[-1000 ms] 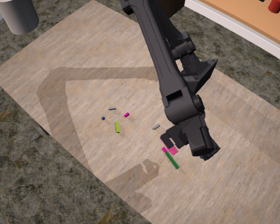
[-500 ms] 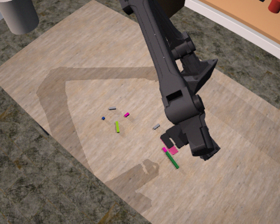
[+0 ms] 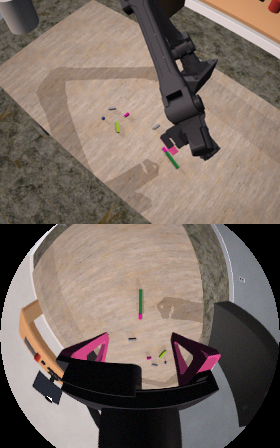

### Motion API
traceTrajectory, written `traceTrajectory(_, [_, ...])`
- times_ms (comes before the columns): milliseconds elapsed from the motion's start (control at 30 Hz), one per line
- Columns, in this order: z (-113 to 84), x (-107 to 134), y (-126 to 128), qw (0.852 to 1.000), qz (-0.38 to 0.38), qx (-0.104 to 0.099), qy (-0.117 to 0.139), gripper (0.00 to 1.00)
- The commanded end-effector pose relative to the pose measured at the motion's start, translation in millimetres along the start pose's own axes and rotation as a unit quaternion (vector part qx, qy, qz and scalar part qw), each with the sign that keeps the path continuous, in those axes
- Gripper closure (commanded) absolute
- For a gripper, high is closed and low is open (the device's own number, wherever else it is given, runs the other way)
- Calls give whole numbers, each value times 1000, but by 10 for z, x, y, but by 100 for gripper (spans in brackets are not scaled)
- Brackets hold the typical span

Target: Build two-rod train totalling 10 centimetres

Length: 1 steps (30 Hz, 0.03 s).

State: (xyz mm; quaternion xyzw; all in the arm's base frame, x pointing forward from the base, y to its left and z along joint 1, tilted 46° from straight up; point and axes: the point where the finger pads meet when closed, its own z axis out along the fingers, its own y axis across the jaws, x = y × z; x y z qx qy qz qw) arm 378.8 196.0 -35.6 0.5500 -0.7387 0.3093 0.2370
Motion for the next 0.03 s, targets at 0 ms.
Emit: traceTrajectory(0, [-193, -36, -63, 1000, 9, 8, -15, 0])
